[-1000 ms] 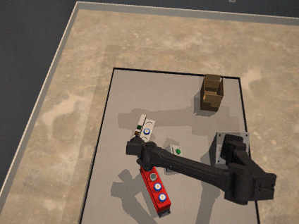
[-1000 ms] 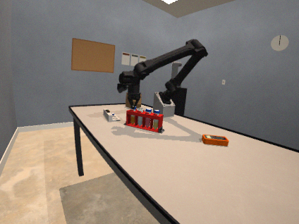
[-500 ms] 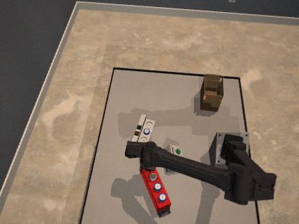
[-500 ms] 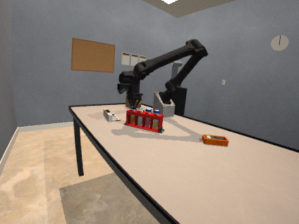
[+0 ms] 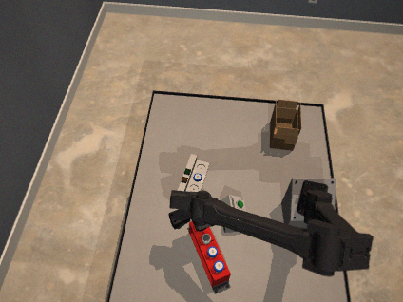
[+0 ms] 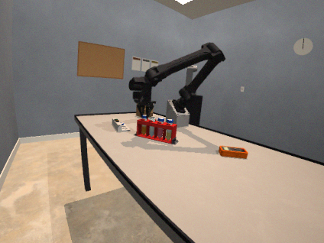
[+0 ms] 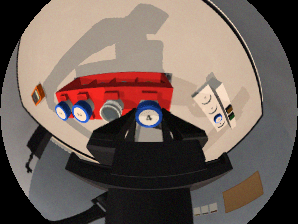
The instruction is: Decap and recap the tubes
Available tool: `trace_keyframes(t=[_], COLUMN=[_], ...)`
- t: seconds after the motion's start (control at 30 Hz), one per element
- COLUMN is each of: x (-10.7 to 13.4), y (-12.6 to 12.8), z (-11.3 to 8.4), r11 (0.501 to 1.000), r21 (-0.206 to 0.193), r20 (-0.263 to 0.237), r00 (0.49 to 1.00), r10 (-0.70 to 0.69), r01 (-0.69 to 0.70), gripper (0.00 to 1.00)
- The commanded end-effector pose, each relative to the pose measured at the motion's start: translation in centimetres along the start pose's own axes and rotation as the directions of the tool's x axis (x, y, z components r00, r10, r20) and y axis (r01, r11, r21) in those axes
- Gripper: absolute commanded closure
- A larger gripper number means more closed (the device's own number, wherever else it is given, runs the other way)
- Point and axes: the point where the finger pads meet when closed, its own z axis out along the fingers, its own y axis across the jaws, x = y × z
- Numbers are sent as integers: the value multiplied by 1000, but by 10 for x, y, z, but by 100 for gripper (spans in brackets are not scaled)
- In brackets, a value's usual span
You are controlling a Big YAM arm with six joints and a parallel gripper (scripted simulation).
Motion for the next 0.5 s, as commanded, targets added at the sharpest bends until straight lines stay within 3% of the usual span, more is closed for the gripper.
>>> trace_keyframes(t=[0.0, 0.2, 0.47], x=[-2, -3, -3], y=[-3, -4, -3], z=[-1, -1, -1], r11=[982, 883, 668], r21=[-9, -8, -7], r20=[-2, 1, 4], r00=[982, 883, 668], r10=[-187, -469, -745], r01=[187, 469, 745], gripper=[100, 100, 100])
